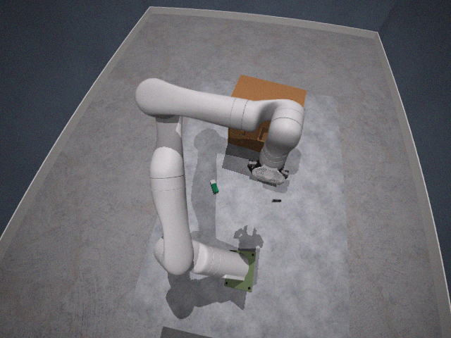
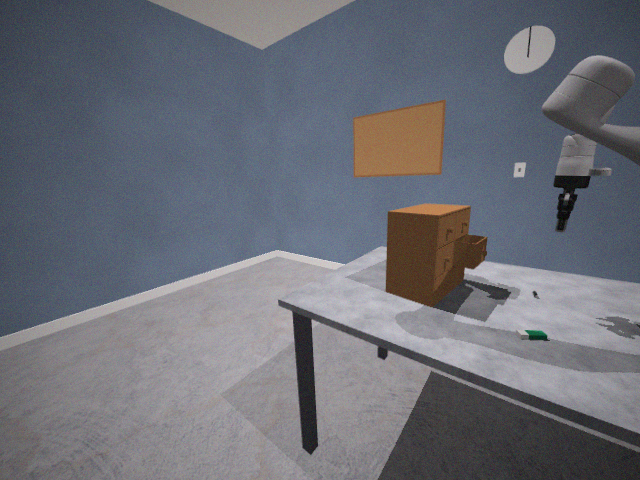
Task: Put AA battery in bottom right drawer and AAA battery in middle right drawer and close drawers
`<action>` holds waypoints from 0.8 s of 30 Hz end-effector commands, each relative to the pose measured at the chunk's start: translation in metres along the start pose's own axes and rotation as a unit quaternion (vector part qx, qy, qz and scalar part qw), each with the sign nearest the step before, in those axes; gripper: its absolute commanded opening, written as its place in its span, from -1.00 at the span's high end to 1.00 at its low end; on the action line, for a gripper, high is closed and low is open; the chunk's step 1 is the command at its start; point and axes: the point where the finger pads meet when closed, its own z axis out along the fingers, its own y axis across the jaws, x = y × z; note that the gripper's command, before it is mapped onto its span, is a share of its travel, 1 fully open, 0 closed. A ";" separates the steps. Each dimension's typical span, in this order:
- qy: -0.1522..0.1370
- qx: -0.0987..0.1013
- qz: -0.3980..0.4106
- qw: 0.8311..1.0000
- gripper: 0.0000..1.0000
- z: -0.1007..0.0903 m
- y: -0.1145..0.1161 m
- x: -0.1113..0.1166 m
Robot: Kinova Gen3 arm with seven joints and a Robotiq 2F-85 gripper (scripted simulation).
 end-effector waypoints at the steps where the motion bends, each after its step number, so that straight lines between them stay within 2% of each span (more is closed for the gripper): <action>1: 0.005 0.001 -0.002 1.000 0.34 -0.002 -0.001 0.000; 7: 0.014 0.001 -0.002 1.000 0.34 -0.003 -0.001 0.001; 24: 0.017 0.002 -0.002 1.000 0.34 -0.004 -0.001 0.001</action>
